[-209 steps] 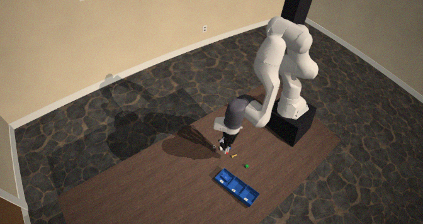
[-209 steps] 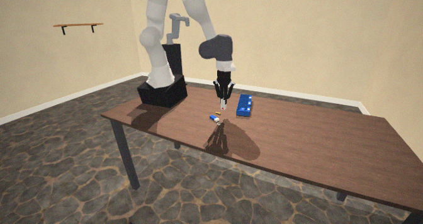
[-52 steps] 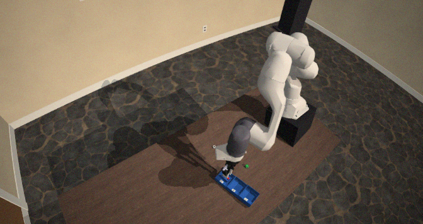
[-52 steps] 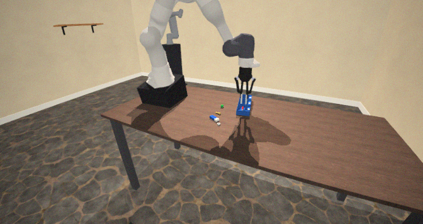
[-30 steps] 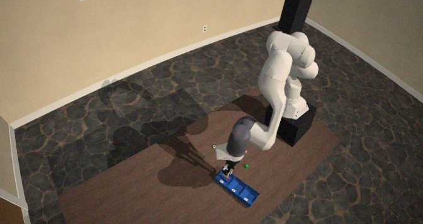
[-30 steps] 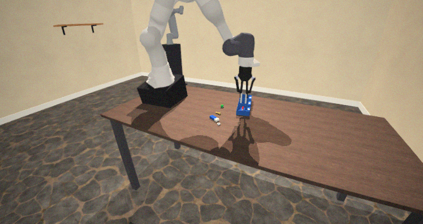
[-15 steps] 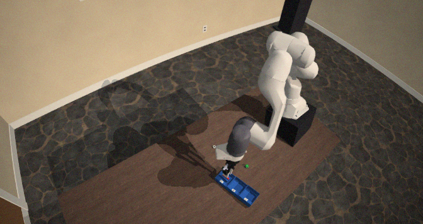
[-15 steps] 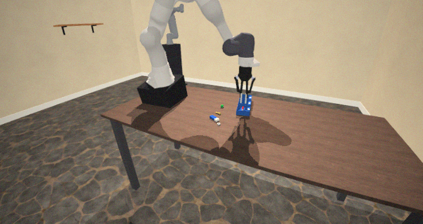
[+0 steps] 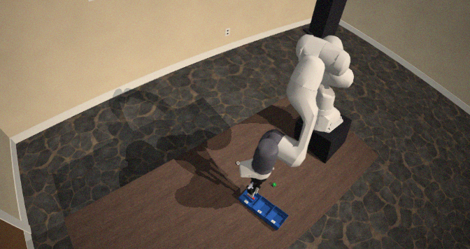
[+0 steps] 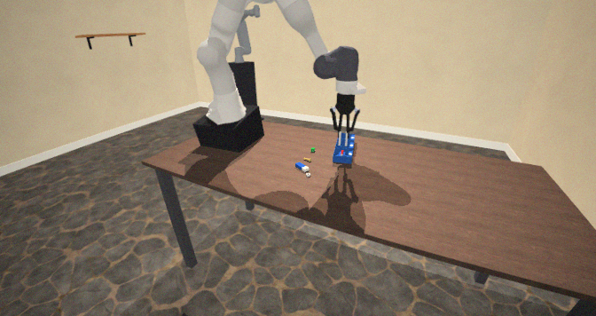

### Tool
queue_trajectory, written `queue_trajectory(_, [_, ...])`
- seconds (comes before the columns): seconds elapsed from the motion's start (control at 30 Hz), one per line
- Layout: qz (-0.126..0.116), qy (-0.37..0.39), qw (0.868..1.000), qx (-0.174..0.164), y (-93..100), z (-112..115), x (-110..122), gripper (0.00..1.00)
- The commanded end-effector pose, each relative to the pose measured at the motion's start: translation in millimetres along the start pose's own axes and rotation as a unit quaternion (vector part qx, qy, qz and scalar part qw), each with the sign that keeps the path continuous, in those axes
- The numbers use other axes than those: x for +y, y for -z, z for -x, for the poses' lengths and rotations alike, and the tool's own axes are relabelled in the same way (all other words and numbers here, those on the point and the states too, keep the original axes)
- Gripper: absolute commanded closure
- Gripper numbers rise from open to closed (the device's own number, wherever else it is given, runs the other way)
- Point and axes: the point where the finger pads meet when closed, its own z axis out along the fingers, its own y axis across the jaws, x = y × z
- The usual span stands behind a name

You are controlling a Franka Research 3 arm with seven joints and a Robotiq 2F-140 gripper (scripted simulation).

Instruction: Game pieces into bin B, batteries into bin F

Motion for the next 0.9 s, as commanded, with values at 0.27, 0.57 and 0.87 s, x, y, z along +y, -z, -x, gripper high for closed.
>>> queue_trajectory(0.27, [0.001,0.000,1.000,0.001,0.1,-1.3,1.3,0.85])
queue_trajectory(0.57, [0.001,0.000,1.000,0.001,0.1,-1.3,1.3,0.85])
queue_trajectory(0.87, [0.001,0.025,1.000,0.001,0.6,-0.2,11.2,0.81])
